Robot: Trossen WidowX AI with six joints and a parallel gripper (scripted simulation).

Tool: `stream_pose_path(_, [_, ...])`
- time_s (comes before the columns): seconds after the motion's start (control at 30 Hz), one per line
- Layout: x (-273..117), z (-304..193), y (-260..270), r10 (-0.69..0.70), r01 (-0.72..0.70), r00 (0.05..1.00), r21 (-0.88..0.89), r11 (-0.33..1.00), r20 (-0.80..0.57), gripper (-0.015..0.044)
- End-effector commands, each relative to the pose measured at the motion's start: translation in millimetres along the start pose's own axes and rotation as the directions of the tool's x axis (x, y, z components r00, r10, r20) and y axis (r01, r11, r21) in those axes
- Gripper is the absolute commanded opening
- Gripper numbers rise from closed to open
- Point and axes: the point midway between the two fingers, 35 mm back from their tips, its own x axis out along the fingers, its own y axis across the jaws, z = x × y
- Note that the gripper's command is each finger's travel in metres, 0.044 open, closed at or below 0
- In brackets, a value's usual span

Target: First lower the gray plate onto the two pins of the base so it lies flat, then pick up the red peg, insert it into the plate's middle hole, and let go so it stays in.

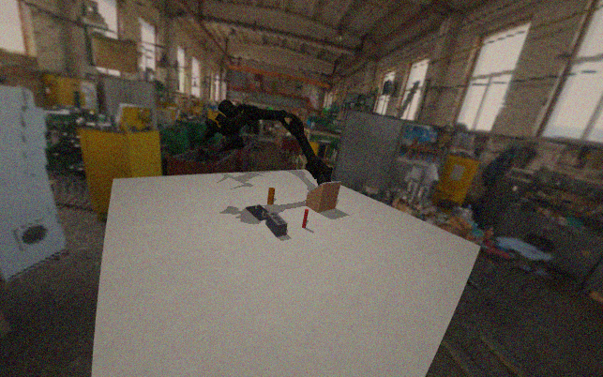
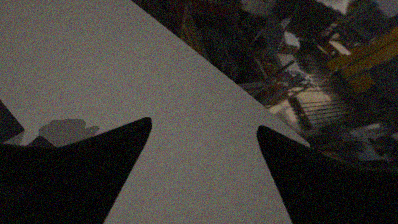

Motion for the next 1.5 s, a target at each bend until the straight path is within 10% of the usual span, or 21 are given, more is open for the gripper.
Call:
stream_pose_path(0.0, [28, 24, 58, 0.160, -0.163, 0.985, -0.040, 0.986, -0.065, 0.0440])
stream_pose_path(0.33, [60, 57, 223, 0.431, -0.523, 0.824, -0.199, 0.829, -0.368, 0.0440])
stream_pose_path(0.6, [42, 51, 345, 0.331, -0.709, 0.637, -0.361, 0.606, -0.696, 0.0440])
stream_pose_path(1.47, [87, -16, 378, 0.304, -0.718, 0.624, -0.375, 0.586, -0.719, 0.0440])
